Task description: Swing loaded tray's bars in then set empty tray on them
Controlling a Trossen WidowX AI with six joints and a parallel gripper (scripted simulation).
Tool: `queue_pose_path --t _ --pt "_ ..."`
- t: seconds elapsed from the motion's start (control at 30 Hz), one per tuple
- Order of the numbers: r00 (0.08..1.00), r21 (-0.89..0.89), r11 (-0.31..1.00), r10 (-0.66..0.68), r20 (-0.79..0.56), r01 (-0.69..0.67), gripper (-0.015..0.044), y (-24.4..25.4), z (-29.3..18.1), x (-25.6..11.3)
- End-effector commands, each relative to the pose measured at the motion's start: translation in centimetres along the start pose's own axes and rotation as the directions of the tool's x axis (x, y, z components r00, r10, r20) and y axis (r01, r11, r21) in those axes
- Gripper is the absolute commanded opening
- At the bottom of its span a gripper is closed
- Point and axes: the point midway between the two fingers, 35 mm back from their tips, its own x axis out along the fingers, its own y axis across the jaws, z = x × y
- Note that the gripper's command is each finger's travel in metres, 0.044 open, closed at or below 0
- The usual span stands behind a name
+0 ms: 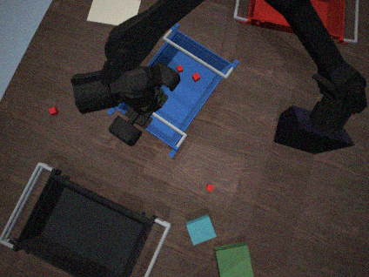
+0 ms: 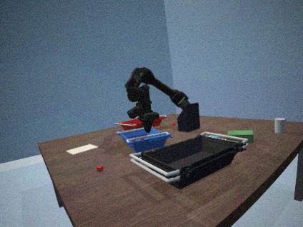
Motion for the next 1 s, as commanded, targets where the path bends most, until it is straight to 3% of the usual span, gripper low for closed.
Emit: queue_pose_path --t 0.0,0.27,0.4,0.97 --pt "1.0 -0.005 1.0 0.002 0.005 -0.002 0.0088 0.11 -0.02 -0.12" --pt "1.0 -0.005 1.0 0.002 0.005 -0.002 0.0088 0.11 -0.02 -0.12" --pt "1.0 -0.005 1.0 0.002 0.005 -0.002 0.0 0.11 -0.02 -0.12" --pt "1.0 -0.002 1.0 0.0 0.001 0.0 0.0 0.06 -0.03 -0.06"
